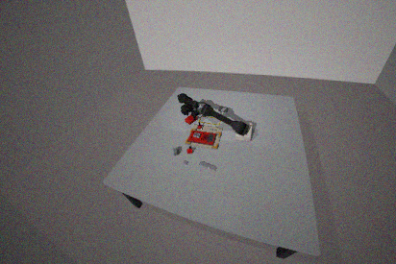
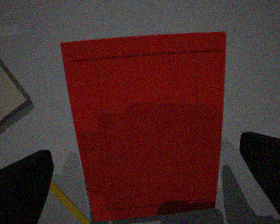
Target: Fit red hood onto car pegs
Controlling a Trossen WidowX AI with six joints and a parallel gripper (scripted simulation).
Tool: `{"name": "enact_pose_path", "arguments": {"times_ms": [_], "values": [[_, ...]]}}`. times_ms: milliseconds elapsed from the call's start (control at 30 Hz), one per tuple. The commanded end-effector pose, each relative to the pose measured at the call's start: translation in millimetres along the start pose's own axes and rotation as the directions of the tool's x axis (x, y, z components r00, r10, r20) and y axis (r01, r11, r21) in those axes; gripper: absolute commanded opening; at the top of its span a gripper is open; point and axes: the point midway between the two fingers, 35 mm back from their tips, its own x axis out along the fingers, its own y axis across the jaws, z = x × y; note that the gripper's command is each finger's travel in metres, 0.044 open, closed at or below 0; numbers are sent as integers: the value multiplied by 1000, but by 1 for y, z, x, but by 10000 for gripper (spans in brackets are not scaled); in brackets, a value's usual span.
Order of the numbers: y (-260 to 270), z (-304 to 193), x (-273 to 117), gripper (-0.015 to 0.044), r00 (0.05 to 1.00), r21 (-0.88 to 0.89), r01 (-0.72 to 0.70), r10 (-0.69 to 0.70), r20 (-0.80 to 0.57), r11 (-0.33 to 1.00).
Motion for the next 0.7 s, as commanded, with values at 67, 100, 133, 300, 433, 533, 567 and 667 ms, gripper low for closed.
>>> {"name": "enact_pose_path", "arguments": {"times_ms": [67, 100, 133, 300, 433, 533, 567, 667], "values": [[-2, 2, 0, 440, 1000, -15, 7, -7, 6, 1000], [-2, 2, 1, 440, 1000, -15, 7, -7, 6, 1000], [-2, 2, 1, 440, 1000, -15, 7, -7, 6, 1000], [-2, 2, 4, 440, 1000, -14, 6, -6, 6, 1000], [-2, 2, 6, 440, 1000, -13, 5, -5, 7, 1000], [-2, 2, 7, 440, 1000, -13, 5, -5, 7, 1000], [-2, 2, 8, 440, 1000, -12, 5, -5, 7, 1000], [-2, 2, 9, 440, 1000, -12, 4, -4, 7, 1000]]}}
